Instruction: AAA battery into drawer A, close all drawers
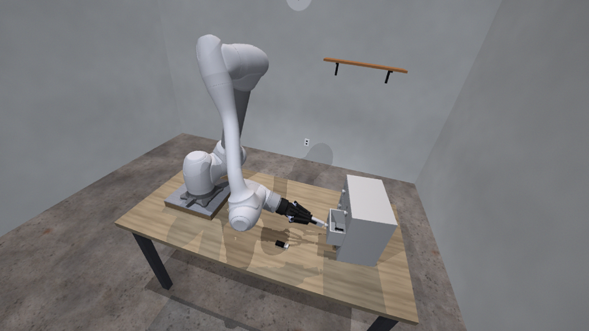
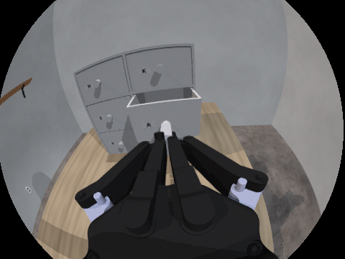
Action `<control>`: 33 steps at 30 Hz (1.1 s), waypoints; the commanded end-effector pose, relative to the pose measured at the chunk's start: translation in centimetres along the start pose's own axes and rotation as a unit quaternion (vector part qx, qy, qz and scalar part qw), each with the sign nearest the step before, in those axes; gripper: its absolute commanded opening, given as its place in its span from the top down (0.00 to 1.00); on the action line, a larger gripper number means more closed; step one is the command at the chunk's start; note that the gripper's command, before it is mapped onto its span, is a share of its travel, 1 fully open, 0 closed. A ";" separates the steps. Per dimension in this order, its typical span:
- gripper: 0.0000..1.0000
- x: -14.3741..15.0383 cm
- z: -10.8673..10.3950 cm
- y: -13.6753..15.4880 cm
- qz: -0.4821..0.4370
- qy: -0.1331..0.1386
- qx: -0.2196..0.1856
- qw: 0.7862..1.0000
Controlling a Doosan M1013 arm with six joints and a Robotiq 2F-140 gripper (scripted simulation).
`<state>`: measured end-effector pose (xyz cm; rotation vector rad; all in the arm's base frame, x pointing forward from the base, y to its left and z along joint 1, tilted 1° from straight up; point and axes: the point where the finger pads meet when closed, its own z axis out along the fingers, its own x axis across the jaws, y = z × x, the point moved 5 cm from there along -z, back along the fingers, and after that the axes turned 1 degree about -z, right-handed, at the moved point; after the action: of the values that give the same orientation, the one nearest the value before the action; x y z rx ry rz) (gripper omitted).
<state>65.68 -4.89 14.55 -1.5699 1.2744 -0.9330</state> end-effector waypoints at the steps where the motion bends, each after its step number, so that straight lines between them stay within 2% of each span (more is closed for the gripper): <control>1: 1.00 0.0 0.5 -0.2 0.000 0.000 0.000 1.000; 33: 1.00 0.0 5.2 -1.9 0.000 0.000 0.000 1.000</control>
<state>70.84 -3.92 14.63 -1.5699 1.2745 -0.9330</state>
